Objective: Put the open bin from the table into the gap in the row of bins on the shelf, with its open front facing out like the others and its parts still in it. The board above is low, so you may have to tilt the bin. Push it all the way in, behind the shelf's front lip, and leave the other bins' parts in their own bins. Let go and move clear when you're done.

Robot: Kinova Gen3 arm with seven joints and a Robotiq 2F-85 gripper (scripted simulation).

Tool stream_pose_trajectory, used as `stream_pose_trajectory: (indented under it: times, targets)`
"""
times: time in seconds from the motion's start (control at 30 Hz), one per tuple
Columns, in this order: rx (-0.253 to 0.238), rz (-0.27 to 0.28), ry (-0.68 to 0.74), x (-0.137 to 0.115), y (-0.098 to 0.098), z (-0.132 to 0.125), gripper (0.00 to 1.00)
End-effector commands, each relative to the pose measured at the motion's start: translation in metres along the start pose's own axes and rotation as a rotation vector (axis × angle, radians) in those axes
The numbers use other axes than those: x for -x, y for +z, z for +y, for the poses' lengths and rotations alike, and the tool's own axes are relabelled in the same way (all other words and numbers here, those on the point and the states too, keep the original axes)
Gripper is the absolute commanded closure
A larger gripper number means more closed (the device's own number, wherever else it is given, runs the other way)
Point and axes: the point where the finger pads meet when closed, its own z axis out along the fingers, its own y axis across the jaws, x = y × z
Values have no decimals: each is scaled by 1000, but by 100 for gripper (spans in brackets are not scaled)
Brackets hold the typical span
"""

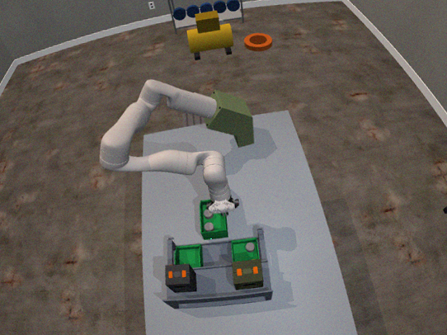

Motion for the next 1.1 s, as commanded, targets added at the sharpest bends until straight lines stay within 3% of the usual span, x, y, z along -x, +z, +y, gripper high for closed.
stream_pose_trajectory:
  times: [0.0, 1.07]
  targets:
    - [-1, 4, 0, 2, 2, 0, 90]
    - [-1, 3, 0, 14, 17, 0, 90]
